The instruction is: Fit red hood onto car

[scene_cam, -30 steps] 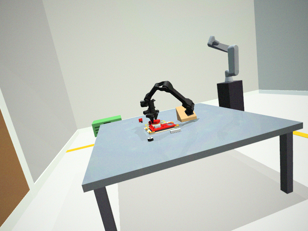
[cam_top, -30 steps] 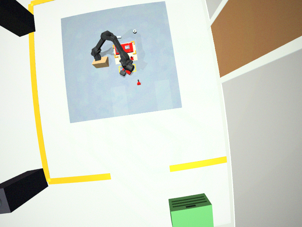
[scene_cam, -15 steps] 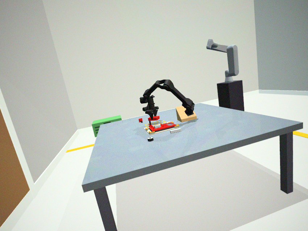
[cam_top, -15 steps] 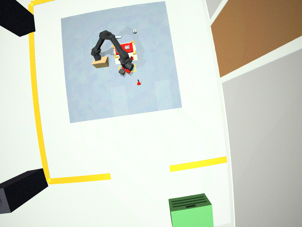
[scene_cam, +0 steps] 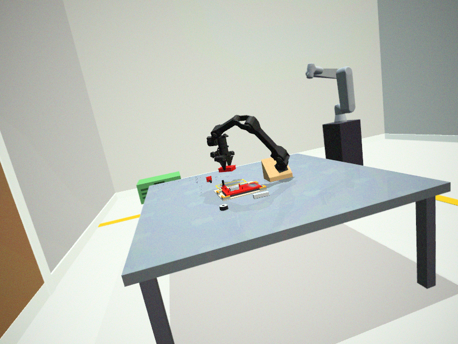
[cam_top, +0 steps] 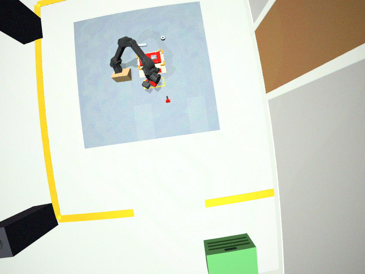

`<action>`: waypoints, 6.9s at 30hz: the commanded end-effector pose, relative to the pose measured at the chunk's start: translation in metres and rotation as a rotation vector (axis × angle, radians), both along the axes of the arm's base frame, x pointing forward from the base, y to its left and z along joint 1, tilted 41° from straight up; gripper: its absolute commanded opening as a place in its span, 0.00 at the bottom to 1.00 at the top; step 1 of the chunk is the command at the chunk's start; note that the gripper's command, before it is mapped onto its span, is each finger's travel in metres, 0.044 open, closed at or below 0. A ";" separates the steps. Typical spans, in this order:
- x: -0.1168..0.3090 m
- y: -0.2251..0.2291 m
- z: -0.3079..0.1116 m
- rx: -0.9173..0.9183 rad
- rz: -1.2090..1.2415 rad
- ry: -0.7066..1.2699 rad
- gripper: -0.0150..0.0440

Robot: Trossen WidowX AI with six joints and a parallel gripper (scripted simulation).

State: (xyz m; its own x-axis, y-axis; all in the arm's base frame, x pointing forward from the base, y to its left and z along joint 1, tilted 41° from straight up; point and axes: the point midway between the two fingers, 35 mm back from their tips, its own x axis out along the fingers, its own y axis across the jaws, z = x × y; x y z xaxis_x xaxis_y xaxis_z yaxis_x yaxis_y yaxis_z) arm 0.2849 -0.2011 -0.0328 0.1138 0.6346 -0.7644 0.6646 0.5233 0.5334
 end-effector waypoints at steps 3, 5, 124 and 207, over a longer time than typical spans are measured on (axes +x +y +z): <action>-0.002 -0.008 0.008 -0.007 0.002 -0.001 0.25; 0.002 -0.001 0.007 -0.004 0.008 -0.008 0.25; 0.055 0.219 0.127 -0.069 0.515 -0.441 0.25; 0.048 0.178 0.173 -0.067 0.518 -0.440 1.00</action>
State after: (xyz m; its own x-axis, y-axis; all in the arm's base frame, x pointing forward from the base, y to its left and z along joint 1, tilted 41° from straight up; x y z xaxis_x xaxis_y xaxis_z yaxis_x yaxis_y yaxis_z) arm 0.3331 -0.0220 0.1407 0.1202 0.6472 -0.7528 0.0494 0.7535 0.6556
